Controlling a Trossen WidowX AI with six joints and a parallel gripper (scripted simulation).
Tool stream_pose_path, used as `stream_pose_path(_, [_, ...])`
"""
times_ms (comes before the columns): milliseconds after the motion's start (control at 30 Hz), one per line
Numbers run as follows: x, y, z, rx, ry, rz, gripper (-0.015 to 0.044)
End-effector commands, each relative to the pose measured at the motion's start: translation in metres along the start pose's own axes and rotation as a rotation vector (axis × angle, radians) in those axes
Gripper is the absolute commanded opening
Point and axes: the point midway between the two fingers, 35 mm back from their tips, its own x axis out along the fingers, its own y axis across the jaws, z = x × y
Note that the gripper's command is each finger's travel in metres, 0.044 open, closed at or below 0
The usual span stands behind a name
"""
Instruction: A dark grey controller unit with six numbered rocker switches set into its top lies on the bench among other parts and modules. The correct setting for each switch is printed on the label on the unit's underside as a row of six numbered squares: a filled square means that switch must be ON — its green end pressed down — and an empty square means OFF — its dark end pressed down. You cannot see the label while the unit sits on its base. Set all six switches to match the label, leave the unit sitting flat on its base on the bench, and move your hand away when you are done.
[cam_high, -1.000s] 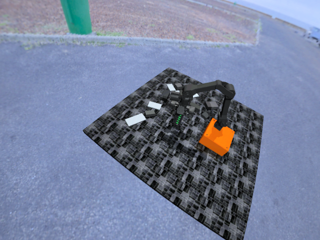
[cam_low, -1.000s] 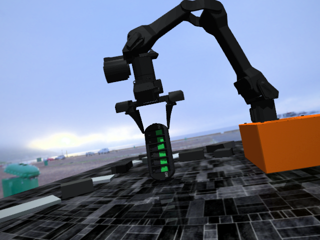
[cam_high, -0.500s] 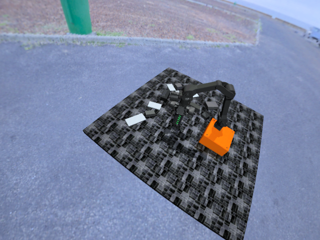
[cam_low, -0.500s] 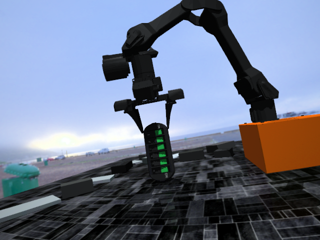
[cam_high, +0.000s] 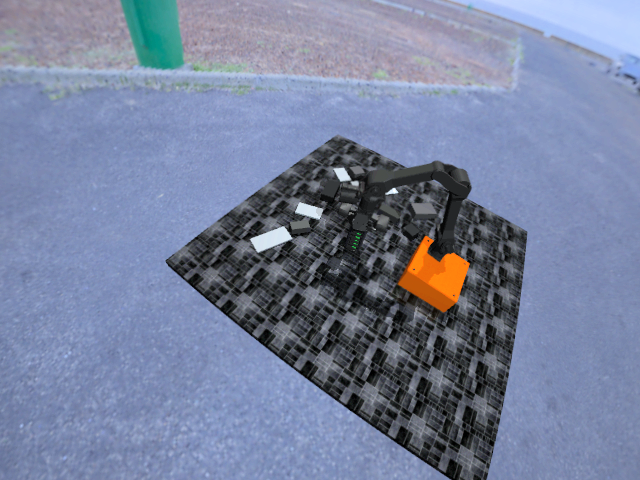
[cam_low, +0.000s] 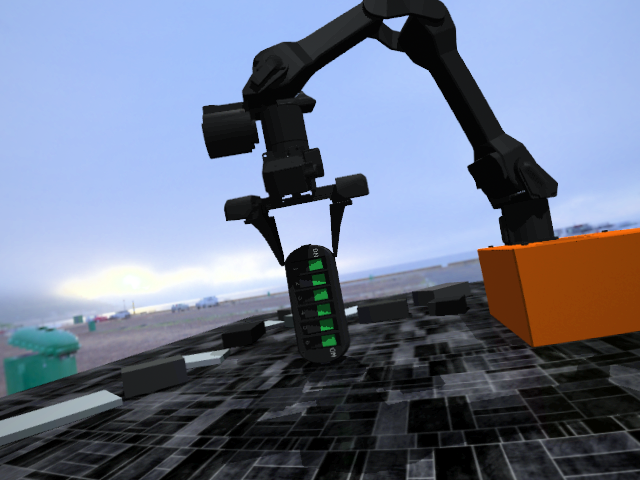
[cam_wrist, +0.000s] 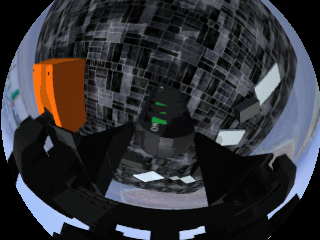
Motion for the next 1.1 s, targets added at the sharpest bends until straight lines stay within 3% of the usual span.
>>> stream_pose_path(0, [0.0,0.0,0.006,0.002,-0.023,0.003,0.0338])
stream_pose_path(1067, [-0.002,0.0,0.031,0.002,-0.098,0.003,0.0338])
